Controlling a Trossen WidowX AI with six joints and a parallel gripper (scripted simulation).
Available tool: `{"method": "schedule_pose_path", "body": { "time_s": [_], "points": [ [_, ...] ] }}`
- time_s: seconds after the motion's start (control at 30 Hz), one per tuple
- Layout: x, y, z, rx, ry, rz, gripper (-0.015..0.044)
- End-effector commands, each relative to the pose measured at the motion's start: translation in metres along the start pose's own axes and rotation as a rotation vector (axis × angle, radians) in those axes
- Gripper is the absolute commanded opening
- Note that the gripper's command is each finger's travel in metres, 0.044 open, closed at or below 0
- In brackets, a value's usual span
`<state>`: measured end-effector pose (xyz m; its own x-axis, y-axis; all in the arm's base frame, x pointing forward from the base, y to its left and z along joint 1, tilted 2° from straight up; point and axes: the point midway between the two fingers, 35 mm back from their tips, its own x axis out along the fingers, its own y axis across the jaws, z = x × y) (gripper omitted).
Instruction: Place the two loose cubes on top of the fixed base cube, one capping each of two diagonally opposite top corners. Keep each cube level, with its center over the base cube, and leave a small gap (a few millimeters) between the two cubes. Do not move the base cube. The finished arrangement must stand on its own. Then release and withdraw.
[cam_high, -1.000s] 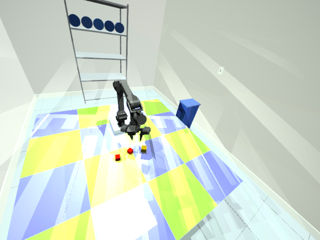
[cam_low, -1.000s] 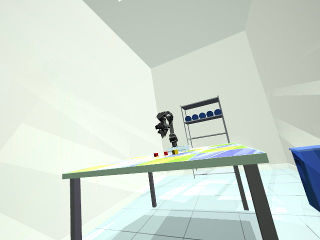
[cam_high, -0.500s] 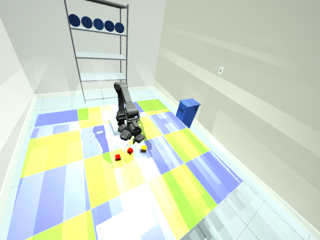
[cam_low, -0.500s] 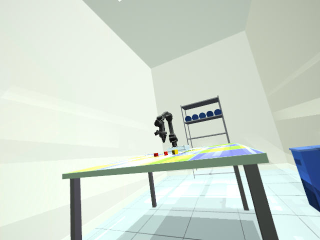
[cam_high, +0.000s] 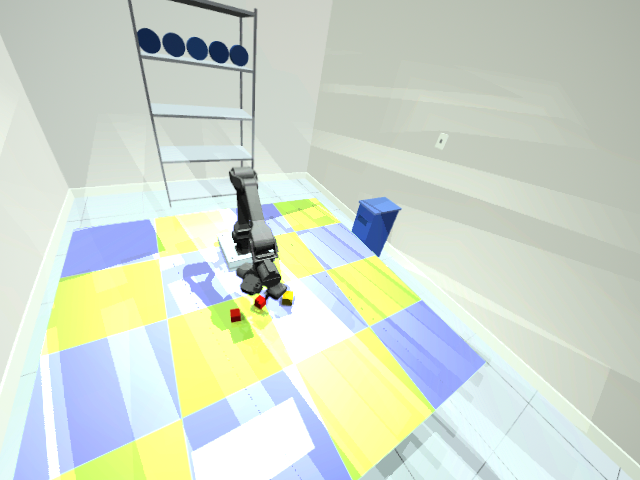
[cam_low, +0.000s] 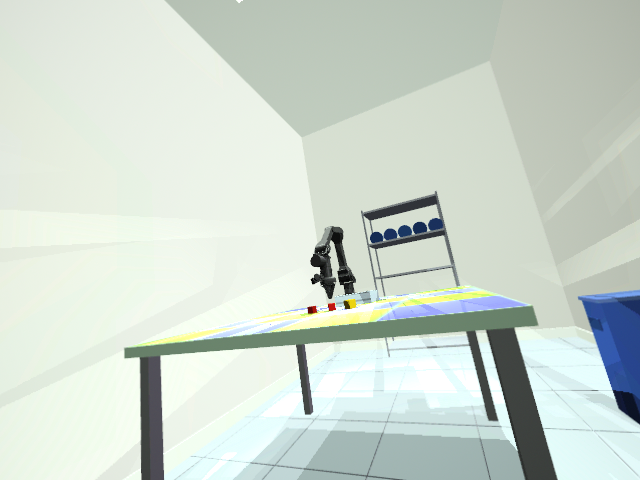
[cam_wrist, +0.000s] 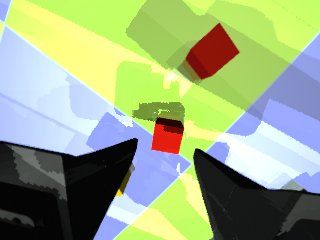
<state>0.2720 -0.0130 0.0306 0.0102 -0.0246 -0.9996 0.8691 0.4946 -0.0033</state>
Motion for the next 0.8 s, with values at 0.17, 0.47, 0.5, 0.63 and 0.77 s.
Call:
{"method": "schedule_pose_path", "body": {
  "time_s": [0.17, 0.47, 0.5, 0.63, 0.77],
  "points": [
    [0.015, -0.001, -0.002, 0.001, 0.009, -0.005, 0.0265],
    [0.03, -0.001, -0.002, 0.001, 0.009, -0.006, 0.0265],
    [0.031, -0.001, -0.002, 0.001, 0.009, -0.006, 0.0265],
    [0.038, -0.002, -0.002, 0.001, 0.009, -0.006, 0.0265],
    [0.04, -0.002, -0.002, 0.001, 0.009, -0.006, 0.0239]
  ]
}}
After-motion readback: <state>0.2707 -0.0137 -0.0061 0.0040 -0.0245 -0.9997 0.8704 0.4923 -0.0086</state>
